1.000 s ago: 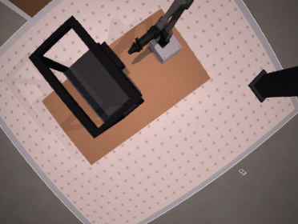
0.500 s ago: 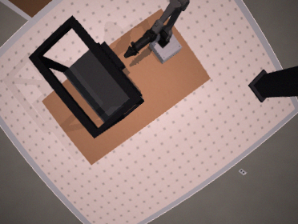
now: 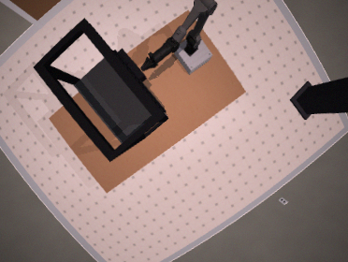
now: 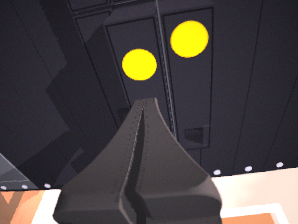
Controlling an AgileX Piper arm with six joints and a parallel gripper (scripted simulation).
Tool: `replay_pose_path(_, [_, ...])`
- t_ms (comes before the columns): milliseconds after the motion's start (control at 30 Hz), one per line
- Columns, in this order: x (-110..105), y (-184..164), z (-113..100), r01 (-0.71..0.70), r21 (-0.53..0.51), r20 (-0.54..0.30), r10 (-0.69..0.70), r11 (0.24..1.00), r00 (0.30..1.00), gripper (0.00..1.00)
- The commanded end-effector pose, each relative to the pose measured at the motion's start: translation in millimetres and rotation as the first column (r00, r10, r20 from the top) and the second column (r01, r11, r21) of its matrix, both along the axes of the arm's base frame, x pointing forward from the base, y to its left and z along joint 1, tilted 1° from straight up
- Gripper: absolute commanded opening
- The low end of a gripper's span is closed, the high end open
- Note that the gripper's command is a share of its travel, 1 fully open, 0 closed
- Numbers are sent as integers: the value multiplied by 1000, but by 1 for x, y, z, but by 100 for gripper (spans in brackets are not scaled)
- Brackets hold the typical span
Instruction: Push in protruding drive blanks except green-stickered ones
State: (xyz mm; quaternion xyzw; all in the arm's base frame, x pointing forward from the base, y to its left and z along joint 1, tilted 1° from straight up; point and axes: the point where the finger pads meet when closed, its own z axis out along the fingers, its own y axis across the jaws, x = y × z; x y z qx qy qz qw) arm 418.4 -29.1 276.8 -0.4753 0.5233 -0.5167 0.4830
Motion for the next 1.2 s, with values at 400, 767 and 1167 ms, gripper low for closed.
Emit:
replay_pose_path(400, [9, -1, 1, 1, 0, 2, -1, 1000, 1000, 0])
replay_pose_path(767, [12, -1, 1, 1, 0, 2, -1, 1000, 1000, 0])
replay_pose_path(1167, [20, -2, 1, 1, 0, 2, -1, 1000, 1000, 0])
